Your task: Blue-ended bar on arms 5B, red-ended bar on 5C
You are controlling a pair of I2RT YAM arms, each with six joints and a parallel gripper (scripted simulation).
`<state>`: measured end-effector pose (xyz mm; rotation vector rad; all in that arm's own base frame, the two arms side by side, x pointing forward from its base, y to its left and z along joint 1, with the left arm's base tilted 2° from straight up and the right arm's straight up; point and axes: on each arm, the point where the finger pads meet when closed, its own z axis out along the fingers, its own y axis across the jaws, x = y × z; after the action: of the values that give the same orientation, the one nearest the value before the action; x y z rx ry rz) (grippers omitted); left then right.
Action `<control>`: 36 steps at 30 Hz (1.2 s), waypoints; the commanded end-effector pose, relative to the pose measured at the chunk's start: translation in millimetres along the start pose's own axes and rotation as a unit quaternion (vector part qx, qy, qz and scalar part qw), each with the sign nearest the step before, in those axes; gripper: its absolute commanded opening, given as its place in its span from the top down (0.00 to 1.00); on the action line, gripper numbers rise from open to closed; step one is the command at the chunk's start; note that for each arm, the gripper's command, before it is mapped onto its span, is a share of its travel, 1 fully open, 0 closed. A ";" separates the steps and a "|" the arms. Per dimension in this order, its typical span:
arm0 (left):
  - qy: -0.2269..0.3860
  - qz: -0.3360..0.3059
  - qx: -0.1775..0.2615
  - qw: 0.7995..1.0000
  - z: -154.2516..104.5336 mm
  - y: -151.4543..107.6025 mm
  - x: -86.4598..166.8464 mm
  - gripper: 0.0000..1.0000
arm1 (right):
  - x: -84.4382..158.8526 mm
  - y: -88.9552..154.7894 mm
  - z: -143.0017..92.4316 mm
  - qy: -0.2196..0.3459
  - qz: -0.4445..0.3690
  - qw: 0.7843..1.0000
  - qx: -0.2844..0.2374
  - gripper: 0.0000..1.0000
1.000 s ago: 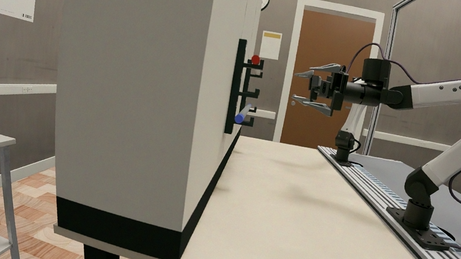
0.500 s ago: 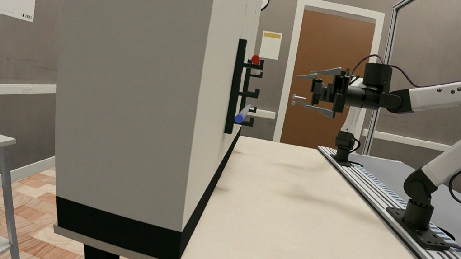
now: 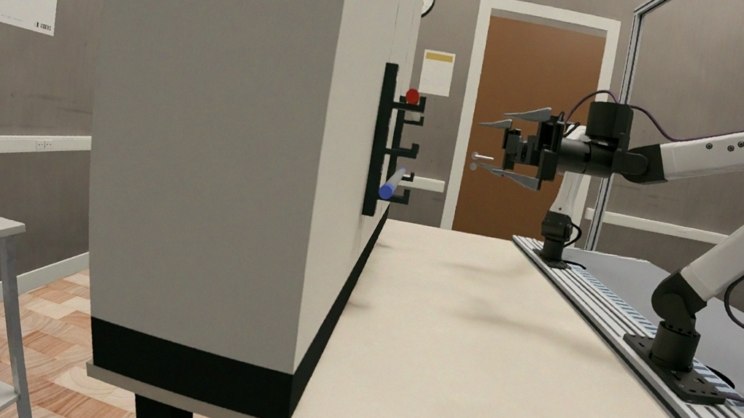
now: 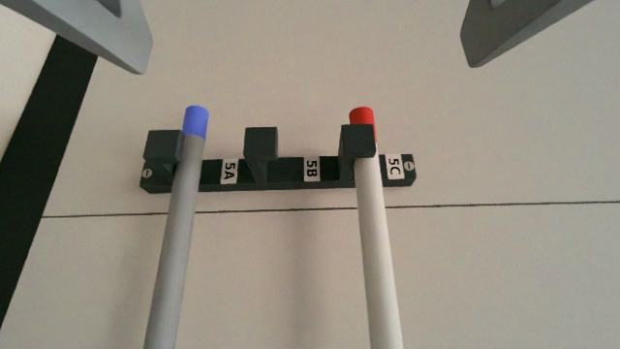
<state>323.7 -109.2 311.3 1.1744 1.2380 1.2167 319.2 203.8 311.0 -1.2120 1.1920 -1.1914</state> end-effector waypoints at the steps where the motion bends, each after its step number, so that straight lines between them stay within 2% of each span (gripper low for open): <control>1: 0.003 -0.002 -0.007 1.000 -2.1 2.5 5.3 0.00 | 0.9 3.8 0.5 0.003 -0.005 1.000 0.001 0.00; 36: 0.003 -0.002 -0.007 1.000 -2.1 5.4 12.2 0.00 | 4.6 5.0 0.5 0.003 -0.005 1.000 0.001 0.00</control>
<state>323.1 -100.1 316.3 1.1607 1.2373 1.2208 318.8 203.2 305.7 -1.2242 1.1919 -1.1959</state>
